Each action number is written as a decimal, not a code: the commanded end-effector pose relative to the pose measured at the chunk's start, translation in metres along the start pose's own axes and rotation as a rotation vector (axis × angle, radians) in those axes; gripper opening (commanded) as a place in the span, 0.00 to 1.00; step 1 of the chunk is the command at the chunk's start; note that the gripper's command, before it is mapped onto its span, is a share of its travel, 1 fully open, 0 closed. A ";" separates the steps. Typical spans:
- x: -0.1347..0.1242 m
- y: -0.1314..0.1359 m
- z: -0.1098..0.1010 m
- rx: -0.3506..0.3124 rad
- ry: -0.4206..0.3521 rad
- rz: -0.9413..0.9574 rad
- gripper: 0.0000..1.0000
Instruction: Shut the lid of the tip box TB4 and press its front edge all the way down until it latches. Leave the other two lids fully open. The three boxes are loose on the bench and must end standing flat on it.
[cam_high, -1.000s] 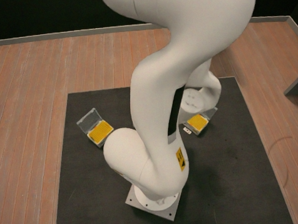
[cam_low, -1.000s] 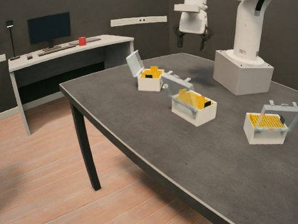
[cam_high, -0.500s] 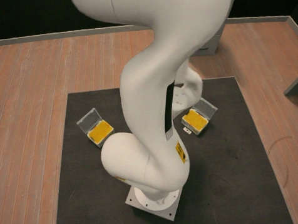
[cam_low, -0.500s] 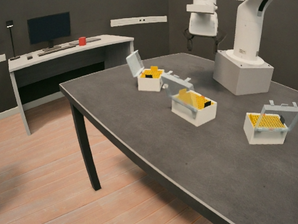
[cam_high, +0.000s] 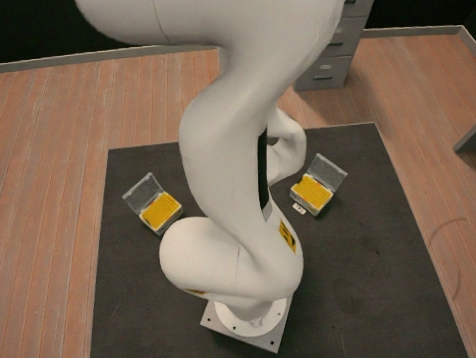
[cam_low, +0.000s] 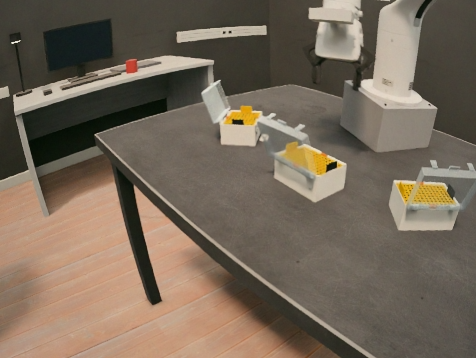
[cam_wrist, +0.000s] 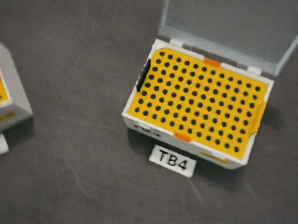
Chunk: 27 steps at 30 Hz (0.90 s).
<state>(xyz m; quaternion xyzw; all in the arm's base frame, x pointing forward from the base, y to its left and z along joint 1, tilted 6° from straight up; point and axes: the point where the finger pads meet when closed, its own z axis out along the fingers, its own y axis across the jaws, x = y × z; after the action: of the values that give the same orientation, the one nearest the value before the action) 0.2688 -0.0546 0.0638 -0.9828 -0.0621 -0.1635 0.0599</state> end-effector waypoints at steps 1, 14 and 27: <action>0.004 -0.025 0.001 -0.065 -0.001 0.161 1.00; 0.007 -0.076 0.003 -0.160 0.003 0.515 1.00; 0.007 -0.076 0.003 -0.255 0.007 0.870 1.00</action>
<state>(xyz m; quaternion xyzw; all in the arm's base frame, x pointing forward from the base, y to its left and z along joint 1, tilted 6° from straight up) 0.2644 0.0225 0.0705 -0.9346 0.3279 -0.1346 0.0280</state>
